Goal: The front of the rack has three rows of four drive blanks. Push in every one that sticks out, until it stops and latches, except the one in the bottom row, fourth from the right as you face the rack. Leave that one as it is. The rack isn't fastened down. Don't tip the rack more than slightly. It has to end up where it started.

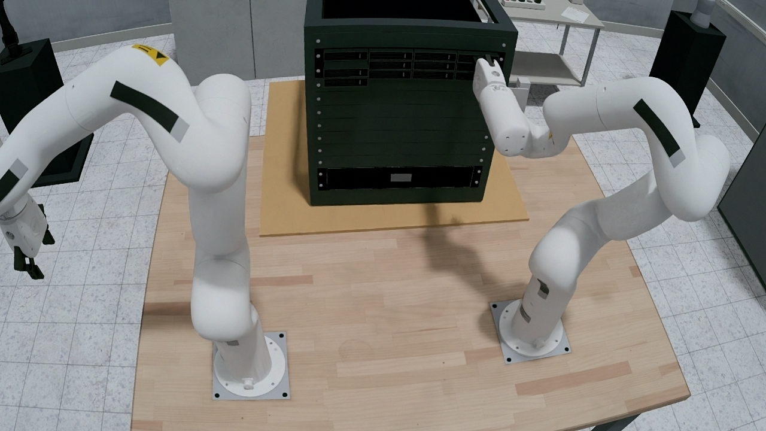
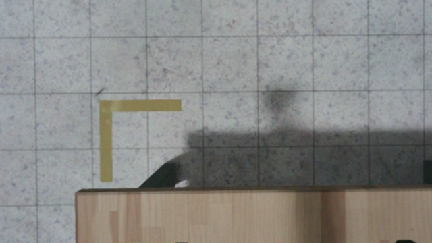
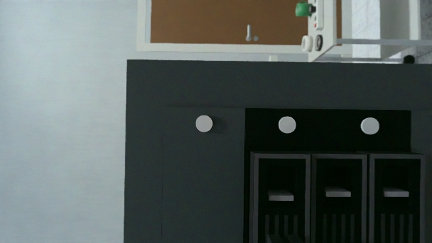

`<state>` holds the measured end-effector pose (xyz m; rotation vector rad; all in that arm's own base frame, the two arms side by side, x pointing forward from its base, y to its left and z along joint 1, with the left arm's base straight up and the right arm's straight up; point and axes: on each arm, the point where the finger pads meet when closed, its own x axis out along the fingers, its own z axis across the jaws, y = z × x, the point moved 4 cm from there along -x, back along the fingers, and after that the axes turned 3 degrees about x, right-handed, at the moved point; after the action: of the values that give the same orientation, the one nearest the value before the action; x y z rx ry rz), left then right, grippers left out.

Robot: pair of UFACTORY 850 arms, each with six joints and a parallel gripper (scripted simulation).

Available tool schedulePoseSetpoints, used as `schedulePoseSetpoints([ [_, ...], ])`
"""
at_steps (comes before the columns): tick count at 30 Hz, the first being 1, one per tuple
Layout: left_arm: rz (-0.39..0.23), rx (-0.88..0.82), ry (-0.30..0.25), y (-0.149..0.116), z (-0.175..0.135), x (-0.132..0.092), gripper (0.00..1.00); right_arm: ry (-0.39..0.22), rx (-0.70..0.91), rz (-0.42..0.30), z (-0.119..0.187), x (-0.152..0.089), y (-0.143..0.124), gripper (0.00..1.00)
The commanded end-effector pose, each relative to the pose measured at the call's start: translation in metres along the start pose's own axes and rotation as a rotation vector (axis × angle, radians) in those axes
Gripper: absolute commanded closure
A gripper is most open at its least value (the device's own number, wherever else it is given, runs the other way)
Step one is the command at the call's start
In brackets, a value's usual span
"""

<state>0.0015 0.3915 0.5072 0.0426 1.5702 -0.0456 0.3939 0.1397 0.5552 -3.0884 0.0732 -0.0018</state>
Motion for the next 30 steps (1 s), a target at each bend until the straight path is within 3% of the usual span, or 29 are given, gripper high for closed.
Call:
schedulePoseSetpoints([
  [1,0.002,0.0,0.0,0.0,0.0,-0.001,0.0,0.001,0.001,0.0,-0.001,0.001,0.0,1.0],
  [23,0.002,0.0,0.0,0.0,0.0,-0.001,0.0,0.001,0.001,0.0,-0.001,0.002,0.0,1.0],
  [30,0.002,0.0,0.0,0.0,0.0,-0.001,0.0,0.001,0.001,0.0,-0.001,-0.021,0.0,1.0],
])
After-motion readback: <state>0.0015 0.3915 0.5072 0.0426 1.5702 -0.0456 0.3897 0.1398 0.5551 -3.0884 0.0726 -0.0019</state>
